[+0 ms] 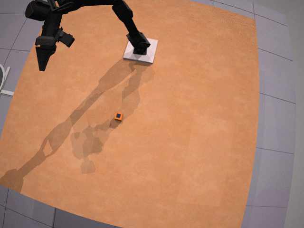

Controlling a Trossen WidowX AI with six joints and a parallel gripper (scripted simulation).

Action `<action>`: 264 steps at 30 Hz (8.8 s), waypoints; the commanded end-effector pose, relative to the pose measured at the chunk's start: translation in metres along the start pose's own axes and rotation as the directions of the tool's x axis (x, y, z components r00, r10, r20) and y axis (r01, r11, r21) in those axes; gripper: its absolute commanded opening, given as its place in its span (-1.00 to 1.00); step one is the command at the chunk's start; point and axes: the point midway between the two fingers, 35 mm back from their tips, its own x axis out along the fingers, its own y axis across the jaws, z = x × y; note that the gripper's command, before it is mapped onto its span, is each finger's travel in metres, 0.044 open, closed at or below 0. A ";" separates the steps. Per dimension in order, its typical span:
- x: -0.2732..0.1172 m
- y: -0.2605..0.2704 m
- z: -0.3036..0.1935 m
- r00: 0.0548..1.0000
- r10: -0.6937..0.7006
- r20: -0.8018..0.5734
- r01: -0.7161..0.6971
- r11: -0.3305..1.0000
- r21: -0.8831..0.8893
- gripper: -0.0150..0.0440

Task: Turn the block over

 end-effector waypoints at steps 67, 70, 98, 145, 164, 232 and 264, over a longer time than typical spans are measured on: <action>0.168 0.211 0.334 0.404 0.827 0.390 0.024 -0.436 0.900 1.00; 0.170 0.215 0.336 0.404 0.827 0.390 0.024 -0.436 0.900 1.00; 0.181 0.237 0.346 0.404 0.827 0.391 0.024 -0.436 0.900 0.11; 0.174 0.219 0.337 0.643 0.696 0.321 0.025 -0.438 0.899 -0.49; 0.168 0.222 0.339 0.803 0.544 0.242 0.024 -0.436 0.900 -0.49; 0.178 0.248 0.352 0.995 0.096 0.020 0.024 -0.437 0.899 0.84; 0.178 0.248 0.352 0.995 0.096 0.020 0.024 -0.437 0.899 1.00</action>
